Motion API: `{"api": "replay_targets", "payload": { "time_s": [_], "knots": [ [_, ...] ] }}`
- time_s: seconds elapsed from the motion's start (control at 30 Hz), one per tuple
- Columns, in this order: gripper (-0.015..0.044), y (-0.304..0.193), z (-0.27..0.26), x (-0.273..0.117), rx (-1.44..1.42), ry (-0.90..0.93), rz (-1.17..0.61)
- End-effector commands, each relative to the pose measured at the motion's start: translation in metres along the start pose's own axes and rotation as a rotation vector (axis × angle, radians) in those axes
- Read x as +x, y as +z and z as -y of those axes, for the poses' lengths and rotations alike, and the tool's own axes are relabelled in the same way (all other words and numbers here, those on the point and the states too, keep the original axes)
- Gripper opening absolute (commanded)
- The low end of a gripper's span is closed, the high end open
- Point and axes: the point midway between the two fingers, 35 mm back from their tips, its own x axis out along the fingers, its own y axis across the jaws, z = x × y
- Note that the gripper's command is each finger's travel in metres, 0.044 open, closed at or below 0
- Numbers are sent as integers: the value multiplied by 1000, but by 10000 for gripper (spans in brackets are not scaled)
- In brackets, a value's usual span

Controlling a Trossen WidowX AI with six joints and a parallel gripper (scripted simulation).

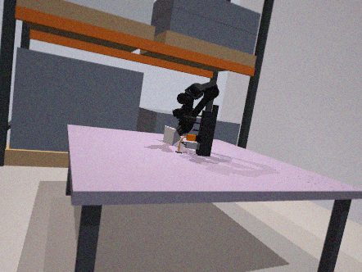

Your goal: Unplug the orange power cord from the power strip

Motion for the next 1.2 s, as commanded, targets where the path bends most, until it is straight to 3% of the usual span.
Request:
{"api": "replay_targets", "payload": {
  "time_s": [0.0, 1.17],
  "knots": [
    [160, -1, 0, 3, 12, -13, -5],
    [160, -39, 1, 6, 12, -13, -7]
  ]
}}
